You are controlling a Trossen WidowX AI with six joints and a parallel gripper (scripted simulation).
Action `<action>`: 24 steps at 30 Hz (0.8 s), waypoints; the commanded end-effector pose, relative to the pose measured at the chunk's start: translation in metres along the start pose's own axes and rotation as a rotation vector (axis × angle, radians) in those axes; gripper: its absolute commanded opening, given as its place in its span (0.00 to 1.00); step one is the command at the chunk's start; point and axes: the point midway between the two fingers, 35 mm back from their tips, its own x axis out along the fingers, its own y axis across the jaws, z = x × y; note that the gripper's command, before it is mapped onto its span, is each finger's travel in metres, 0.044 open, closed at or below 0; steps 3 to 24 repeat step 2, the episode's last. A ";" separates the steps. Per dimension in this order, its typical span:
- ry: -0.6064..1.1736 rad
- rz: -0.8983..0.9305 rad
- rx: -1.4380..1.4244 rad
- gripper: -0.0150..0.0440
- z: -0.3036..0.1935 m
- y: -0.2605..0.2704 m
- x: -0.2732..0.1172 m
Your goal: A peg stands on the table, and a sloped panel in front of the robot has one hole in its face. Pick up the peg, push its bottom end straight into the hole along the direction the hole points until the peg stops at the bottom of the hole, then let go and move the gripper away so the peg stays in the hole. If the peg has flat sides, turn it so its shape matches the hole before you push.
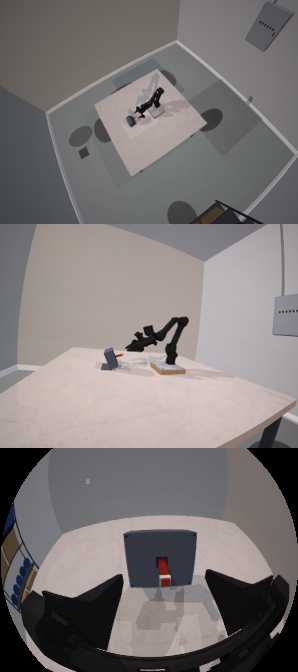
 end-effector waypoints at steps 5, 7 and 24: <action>0.005 -0.005 0.006 1.00 -0.001 -0.001 -0.004; 0.005 -0.005 0.006 1.00 -0.001 -0.001 -0.004; 0.005 -0.005 0.006 1.00 -0.001 -0.001 -0.004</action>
